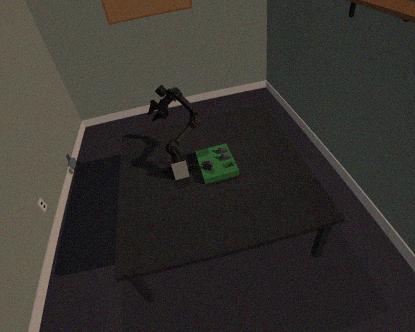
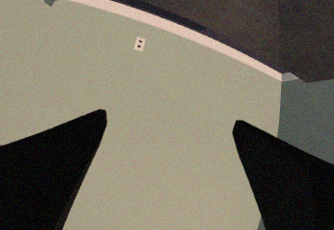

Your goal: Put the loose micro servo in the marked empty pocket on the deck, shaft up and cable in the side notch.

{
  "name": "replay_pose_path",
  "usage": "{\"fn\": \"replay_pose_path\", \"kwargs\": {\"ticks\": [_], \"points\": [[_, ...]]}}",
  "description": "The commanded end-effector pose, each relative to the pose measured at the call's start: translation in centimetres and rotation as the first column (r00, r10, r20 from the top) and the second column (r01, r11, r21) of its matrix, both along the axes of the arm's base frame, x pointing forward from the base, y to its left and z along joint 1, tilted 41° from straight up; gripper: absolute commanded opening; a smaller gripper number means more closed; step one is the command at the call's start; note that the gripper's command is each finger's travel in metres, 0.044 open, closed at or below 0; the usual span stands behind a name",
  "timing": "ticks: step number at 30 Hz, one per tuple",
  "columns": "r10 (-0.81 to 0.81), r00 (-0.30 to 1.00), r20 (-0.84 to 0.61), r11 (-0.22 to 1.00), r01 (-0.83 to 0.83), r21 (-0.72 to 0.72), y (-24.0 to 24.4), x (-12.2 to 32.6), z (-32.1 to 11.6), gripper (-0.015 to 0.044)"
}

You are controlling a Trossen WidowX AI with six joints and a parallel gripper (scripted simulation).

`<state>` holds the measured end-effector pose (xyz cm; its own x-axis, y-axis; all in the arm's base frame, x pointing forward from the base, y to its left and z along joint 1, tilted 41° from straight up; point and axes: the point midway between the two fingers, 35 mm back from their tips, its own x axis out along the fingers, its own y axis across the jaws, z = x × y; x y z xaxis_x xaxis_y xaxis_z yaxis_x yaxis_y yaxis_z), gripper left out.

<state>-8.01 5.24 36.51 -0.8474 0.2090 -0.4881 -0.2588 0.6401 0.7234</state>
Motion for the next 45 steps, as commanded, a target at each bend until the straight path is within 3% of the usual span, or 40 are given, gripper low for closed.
{"fn": "replay_pose_path", "kwargs": {"ticks": [1, 11, 22, 35, 45], "points": [[0.005, 1.000, 0.002, 1.000, -0.005, 0.003, -0.1, -0.1, 0.0, 0.0426], [0.197, 0.974, 0.109, 0.972, -0.209, 0.107, -2.5, -2.3, -1.1, 0.0440], [0.446, 0.852, 0.273, 0.836, -0.506, 0.214, -6.8, -4.6, -2.9, 0.0440], [0.656, 0.597, 0.463, 0.529, -0.800, 0.283, -12.1, -5.6, -5.4, 0.0440], [0.724, 0.360, 0.588, 0.232, -0.930, 0.284, -16.0, -5.2, -7.6, 0.0440]]}}
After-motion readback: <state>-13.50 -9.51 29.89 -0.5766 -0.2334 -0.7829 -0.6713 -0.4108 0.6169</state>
